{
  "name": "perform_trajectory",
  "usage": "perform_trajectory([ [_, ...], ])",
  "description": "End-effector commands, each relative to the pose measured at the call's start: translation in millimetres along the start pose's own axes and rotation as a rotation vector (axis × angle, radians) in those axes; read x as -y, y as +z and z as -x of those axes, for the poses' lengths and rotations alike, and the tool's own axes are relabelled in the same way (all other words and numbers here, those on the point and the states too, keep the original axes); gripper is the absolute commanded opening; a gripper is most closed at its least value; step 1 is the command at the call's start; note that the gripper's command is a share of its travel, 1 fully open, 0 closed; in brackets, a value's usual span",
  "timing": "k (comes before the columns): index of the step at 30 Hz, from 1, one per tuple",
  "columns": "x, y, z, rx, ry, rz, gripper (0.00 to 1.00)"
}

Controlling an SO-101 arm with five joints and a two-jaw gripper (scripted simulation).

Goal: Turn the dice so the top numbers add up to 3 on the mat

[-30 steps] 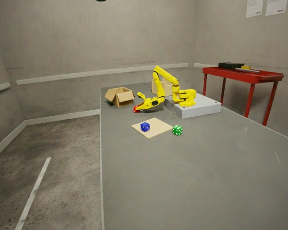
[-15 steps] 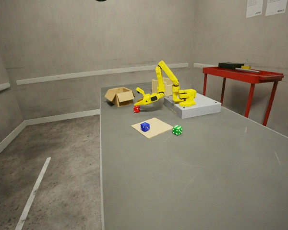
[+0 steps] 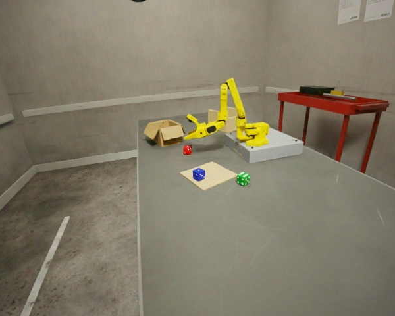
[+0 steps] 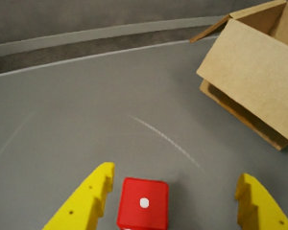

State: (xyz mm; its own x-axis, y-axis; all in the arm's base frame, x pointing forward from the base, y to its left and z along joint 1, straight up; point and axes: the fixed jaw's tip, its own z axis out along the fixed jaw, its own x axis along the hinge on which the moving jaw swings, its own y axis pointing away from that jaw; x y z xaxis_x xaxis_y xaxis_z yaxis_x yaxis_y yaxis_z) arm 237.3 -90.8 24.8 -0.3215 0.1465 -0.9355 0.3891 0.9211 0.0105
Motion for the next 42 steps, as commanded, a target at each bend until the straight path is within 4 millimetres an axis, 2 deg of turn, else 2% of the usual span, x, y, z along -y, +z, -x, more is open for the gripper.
perform_trajectory([
  [1, 2.1, -1.7, -0.6, -0.009, -0.005, -0.008, 0.36],
  [21, 2.0, -1.6, 3.7, 0.008, -0.005, -0.008, 0.36],
  [25, 1.9, -1.7, 19.1, 0.072, -0.006, -0.007, 0.36],
  [31, 1.5, -6.7, 59.3, 0.241, -0.006, -0.006, 0.35],
  [33, 1.5, -6.7, 59.3, 0.241, -0.006, -0.006, 0.35],
  [38, 1.2, -16.5, 92.8, 0.386, -0.007, -0.005, 0.35],
  [42, 1.0, -23.5, 109.7, 0.462, -0.007, -0.005, 0.35],
])
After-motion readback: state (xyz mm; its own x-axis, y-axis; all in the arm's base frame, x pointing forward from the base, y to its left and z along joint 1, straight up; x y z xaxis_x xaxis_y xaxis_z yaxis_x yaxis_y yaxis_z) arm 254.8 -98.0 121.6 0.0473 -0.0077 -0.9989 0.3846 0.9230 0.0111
